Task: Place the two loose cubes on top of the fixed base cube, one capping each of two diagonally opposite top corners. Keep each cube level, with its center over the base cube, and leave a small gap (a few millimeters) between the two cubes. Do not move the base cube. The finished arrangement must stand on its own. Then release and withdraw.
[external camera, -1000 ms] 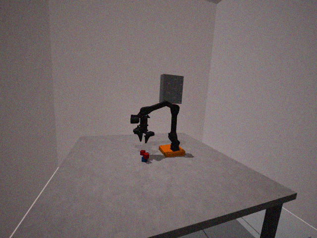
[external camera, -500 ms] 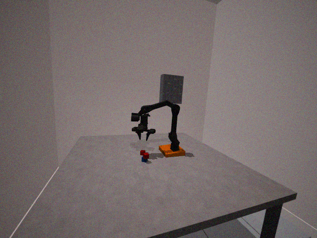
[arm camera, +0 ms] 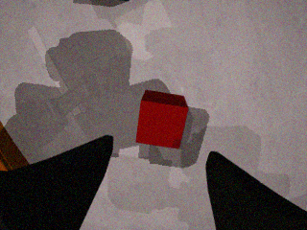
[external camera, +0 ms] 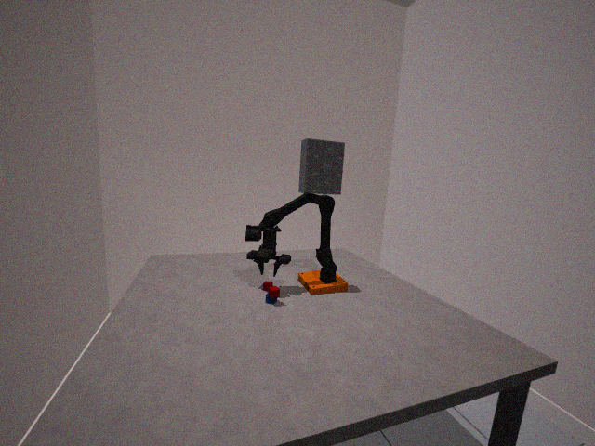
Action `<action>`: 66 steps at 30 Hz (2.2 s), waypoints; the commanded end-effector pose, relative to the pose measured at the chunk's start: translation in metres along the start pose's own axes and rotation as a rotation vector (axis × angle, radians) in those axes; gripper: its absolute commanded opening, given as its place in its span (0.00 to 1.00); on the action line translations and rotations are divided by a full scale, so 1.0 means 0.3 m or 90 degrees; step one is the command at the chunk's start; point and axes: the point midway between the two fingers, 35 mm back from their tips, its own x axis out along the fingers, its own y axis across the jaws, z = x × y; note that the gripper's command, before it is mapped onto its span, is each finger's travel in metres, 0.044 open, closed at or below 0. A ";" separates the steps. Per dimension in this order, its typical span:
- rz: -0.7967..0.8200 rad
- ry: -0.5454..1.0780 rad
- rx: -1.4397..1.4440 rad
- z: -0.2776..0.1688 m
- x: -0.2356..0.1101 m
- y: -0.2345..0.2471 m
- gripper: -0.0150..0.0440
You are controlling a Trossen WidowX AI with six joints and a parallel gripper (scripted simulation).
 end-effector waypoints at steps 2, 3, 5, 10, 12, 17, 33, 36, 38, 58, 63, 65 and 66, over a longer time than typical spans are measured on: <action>0.000 -0.002 0.000 0.001 0.050 0.003 0.70; 0.000 -0.002 0.000 0.001 0.056 0.003 0.70; 0.000 -0.002 0.000 0.001 0.058 0.003 0.70; 0.000 -0.002 0.000 0.001 0.077 0.002 0.70; 0.000 -0.002 0.000 0.001 0.088 0.002 0.70; 0.000 -0.002 0.000 0.002 0.116 0.001 0.70; 0.000 -0.002 0.000 0.001 0.167 0.003 0.48; 0.000 -0.002 0.000 0.001 0.167 0.003 0.43; 0.000 -0.002 0.000 0.001 0.165 0.003 0.43; 0.000 -0.002 0.000 0.009 -0.033 -0.017 0.43; 0.000 -0.002 0.000 0.007 -0.087 -0.014 0.43; 0.000 -0.002 0.000 0.006 -0.108 -0.013 0.43; 0.000 -0.002 0.000 0.006 -0.119 -0.011 0.43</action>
